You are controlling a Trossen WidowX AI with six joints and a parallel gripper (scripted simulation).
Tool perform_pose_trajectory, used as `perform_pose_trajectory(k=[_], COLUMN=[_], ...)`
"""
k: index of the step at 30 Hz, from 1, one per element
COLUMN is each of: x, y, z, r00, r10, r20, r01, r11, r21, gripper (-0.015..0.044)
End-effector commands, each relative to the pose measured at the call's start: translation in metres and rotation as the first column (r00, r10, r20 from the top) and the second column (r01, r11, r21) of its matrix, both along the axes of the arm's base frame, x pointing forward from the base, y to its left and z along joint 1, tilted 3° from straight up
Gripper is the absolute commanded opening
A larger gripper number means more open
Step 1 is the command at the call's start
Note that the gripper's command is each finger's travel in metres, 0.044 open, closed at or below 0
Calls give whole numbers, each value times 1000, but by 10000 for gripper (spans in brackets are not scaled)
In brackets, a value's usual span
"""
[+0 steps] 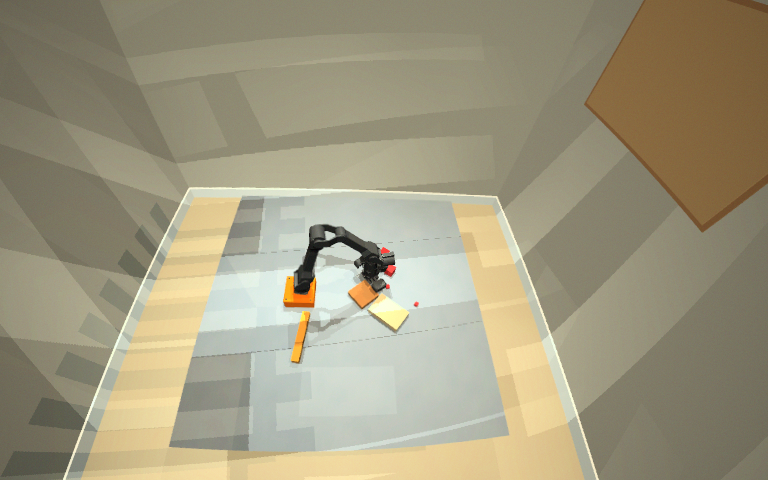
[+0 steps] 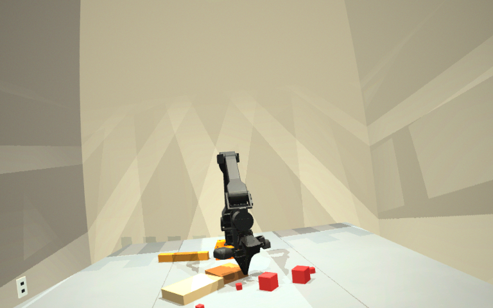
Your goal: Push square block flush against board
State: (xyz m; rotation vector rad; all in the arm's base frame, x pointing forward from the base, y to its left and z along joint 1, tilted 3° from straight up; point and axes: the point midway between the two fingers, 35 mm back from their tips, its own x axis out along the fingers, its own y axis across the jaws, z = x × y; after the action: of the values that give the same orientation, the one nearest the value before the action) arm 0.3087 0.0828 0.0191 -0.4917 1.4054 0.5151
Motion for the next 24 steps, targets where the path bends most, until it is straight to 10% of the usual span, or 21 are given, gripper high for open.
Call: perform_pose_trajectory(k=[1,24], x=[-9,-23], y=[-6,-22], z=[-6,-7], r00=[1000,1000], r10=[1,1], r20=[-21,-23], r01=[-1,-1], r11=[1000,1000], r21=[-7,-8], gripper=[0,0])
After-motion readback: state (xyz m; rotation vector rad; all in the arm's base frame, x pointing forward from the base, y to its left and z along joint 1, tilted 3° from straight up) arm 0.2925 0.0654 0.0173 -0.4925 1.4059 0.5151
